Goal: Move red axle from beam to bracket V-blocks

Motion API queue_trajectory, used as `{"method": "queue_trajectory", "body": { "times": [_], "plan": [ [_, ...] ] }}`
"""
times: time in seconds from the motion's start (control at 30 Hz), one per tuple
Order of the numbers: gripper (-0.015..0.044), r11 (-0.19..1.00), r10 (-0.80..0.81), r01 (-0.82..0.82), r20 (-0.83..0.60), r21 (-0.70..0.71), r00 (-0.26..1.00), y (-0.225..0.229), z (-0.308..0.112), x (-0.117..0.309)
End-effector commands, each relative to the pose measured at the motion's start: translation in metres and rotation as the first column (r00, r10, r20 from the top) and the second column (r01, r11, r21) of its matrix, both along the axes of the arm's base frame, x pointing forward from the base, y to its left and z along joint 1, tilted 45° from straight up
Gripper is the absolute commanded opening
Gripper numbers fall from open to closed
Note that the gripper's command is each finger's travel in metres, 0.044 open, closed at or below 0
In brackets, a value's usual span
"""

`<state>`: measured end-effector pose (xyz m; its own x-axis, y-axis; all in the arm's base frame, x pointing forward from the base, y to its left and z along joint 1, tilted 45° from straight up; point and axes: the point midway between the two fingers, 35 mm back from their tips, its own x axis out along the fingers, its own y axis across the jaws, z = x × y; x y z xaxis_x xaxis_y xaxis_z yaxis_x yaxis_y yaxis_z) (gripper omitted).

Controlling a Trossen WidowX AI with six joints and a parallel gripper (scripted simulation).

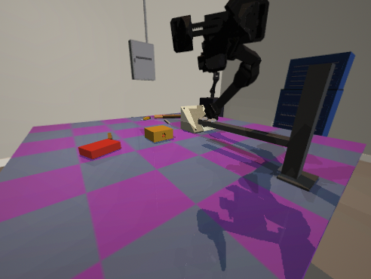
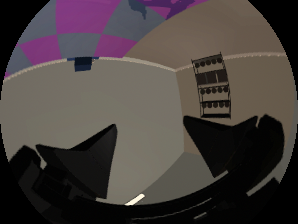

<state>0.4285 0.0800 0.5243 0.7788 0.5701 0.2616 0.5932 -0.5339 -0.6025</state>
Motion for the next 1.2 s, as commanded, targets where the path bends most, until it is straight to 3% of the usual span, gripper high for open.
{"method": "queue_trajectory", "body": {
  "times": [0.0, 0.13, 0.27, 0.57, 0.87, 1.17],
  "plan": [
    [0.0426, 1.0, 0.0, 0.0, 0.0, 0.0, 1.0, -0.001, 0.001, 0.0],
    [0.044, 1.0, -0.003, 0.003, -0.008, 0.0, 1.0, -0.008, 0.005, 0.001],
    [0.044, 0.999, -0.034, 0.035, -0.095, 0.008, 0.995, -0.022, -0.02, 0.018],
    [0.044, 0.981, -0.166, 0.194, -0.475, 0.01, 0.864, -0.093, -0.143, 0.069],
    [0.044, 0.933, -0.212, 0.359, -0.819, -0.008, 0.533, -0.172, -0.284, 0.067],
    [0.044, 0.861, -0.083, 0.507, -0.995, -0.042, 0.059, -0.233, -0.421, 0.002]
  ]
}}
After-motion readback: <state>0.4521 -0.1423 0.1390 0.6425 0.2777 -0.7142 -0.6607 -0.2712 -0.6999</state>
